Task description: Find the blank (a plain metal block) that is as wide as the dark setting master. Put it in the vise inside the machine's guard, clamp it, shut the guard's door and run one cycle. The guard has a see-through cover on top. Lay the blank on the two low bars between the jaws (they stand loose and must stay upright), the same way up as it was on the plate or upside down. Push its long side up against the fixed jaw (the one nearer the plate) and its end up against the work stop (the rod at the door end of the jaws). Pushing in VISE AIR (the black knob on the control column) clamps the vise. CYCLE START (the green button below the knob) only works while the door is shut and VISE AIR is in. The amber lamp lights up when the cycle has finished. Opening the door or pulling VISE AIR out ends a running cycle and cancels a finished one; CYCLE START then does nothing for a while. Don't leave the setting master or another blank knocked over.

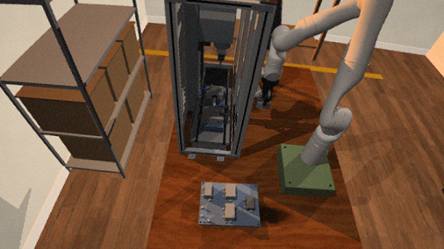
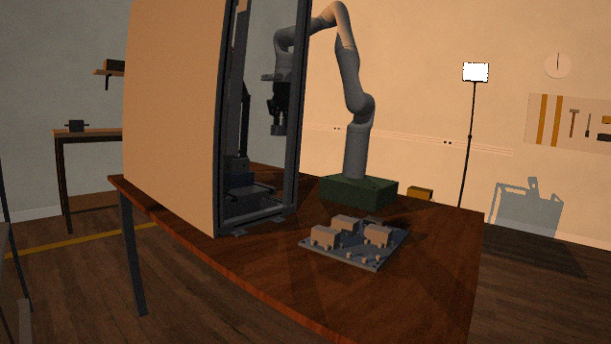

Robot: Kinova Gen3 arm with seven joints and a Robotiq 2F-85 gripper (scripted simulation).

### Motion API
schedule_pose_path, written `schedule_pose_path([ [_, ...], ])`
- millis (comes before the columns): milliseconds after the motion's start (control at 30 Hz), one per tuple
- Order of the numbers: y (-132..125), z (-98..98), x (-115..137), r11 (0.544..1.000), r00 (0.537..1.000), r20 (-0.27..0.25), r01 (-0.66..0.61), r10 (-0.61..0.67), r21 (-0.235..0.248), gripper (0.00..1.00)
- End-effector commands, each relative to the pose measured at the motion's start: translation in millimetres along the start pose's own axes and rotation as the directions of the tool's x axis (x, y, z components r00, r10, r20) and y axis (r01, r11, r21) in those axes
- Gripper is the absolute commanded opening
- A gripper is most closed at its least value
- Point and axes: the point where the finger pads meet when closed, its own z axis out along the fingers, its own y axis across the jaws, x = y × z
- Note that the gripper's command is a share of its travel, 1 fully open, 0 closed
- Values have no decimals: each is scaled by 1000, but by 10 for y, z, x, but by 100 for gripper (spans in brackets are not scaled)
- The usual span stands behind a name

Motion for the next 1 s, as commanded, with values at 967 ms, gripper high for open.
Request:
schedule_pose_path([
  [967, -27, 72, 694, 1000, 1000, 1, 0, 0, -1, 10],
])
